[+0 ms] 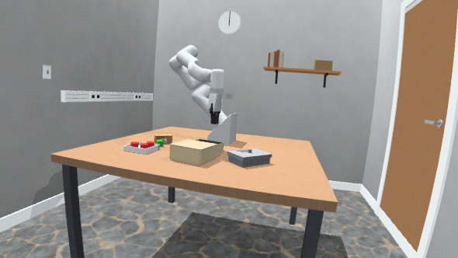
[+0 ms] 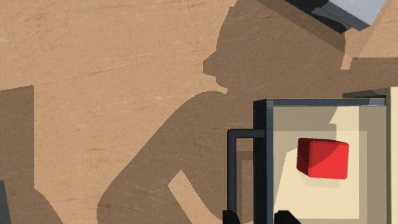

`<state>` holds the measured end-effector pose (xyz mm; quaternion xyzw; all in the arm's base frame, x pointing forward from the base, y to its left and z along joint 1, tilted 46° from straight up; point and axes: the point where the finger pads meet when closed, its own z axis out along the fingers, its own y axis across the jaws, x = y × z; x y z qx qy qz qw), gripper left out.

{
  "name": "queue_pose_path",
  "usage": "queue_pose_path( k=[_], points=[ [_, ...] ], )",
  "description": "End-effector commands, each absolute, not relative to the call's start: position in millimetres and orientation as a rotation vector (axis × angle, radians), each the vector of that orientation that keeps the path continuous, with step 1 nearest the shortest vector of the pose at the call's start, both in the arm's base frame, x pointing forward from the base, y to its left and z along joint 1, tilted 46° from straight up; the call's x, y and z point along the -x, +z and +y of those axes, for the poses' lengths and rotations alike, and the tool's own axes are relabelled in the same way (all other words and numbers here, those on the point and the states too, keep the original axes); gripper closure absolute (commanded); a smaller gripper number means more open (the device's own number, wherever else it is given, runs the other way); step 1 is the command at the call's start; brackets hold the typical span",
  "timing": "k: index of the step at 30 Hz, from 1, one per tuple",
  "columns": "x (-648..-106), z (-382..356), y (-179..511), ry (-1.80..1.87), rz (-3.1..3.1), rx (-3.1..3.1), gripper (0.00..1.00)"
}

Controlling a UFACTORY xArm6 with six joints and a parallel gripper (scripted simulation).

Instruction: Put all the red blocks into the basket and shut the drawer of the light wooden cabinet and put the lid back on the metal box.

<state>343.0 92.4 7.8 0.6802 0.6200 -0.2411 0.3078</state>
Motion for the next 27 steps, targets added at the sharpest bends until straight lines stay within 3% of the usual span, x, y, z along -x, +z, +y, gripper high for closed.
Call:
queue_pose_path(
  k=[1, 15, 27],
  points=[
    [-344, 94, 9, -0.633, 1.64, -1.799, 0.76],
    [-363, 98, 9, -0.76, 1.926, -1.567, 0.76],
    [-416, 105, 6, -0.96, 2.39, -1.005, 0.76]
  ],
)
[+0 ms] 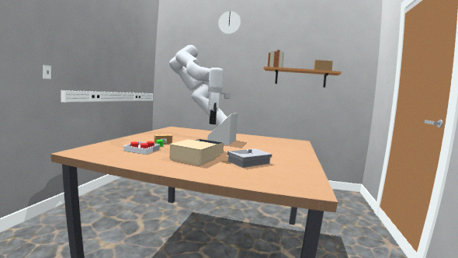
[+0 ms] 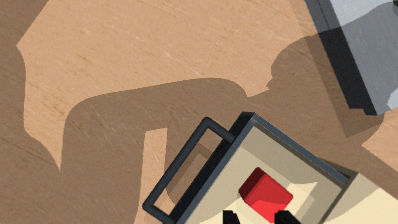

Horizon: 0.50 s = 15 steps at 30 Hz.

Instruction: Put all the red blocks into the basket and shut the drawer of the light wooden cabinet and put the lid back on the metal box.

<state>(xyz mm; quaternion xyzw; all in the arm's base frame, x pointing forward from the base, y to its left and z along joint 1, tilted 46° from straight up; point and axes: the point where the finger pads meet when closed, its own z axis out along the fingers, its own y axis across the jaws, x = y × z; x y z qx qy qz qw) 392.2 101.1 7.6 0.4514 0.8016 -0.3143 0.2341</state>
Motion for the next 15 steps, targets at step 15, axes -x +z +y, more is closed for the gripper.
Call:
queue_pose_path(
  k=[15],
  points=[
    [-438, 105, 5, -1.148, 2.751, -0.276, 0.76]
  ],
)
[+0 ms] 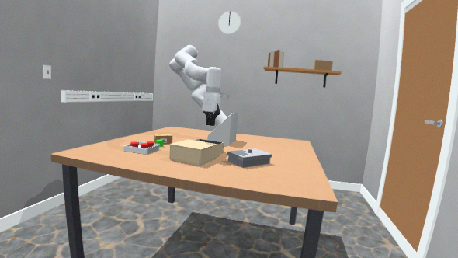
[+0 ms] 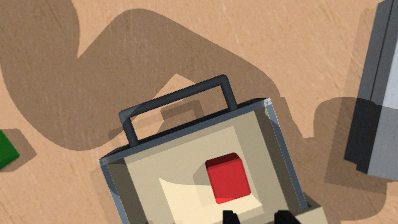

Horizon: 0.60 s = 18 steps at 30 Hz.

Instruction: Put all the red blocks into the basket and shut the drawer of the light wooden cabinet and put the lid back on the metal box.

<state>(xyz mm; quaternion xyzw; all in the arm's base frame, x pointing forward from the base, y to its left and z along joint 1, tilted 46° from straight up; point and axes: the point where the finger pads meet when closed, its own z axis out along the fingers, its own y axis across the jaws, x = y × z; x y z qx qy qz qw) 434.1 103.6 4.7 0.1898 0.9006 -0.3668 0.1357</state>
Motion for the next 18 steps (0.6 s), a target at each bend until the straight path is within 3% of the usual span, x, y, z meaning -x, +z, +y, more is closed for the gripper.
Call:
queue_pose_path(
  k=[1, 15, 16, 18],
  points=[
    [-438.4, 105.2, 5.3, -1.163, 2.773, -0.225, 0.76],
    [-438.4, 105.2, 5.3, -1.166, 2.779, -0.213, 0.76],
    [-438.4, 105.2, 5.3, -1.166, 2.779, -0.213, 0.34],
    [-438.4, 105.2, 5.3, -1.166, 2.779, -0.213, 0.34]
  ],
)
